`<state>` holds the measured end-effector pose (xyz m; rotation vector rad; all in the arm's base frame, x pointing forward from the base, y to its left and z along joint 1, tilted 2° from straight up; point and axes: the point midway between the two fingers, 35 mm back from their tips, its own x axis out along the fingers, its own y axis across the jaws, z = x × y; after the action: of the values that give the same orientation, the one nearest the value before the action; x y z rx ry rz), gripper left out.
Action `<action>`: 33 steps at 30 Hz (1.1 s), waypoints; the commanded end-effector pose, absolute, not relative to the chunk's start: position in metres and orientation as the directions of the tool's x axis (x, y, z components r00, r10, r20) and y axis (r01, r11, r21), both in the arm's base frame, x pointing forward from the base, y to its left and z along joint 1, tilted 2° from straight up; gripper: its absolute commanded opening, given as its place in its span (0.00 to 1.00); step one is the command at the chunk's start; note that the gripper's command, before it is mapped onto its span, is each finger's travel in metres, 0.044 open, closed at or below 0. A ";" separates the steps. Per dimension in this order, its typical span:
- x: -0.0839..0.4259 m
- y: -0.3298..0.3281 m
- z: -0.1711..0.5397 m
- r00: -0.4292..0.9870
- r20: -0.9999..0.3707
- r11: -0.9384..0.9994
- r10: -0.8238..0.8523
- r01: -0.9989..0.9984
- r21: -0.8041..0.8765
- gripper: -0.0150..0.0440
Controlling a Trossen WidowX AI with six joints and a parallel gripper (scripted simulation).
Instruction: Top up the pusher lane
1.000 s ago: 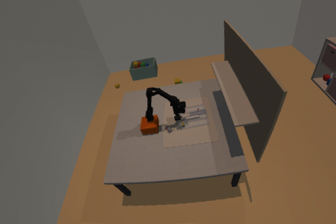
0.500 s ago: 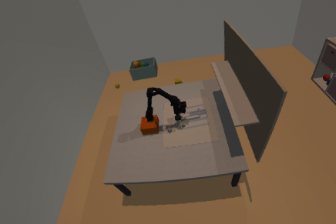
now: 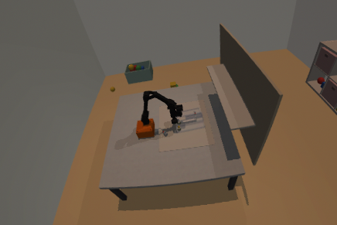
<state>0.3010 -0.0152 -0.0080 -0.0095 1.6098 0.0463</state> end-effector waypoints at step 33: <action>0.328 -0.015 -0.003 -0.009 -1.000 0.999 0.020 -0.033 0.020 0.25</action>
<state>0.3153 -0.0147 -0.0075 -0.0096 1.6141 0.0466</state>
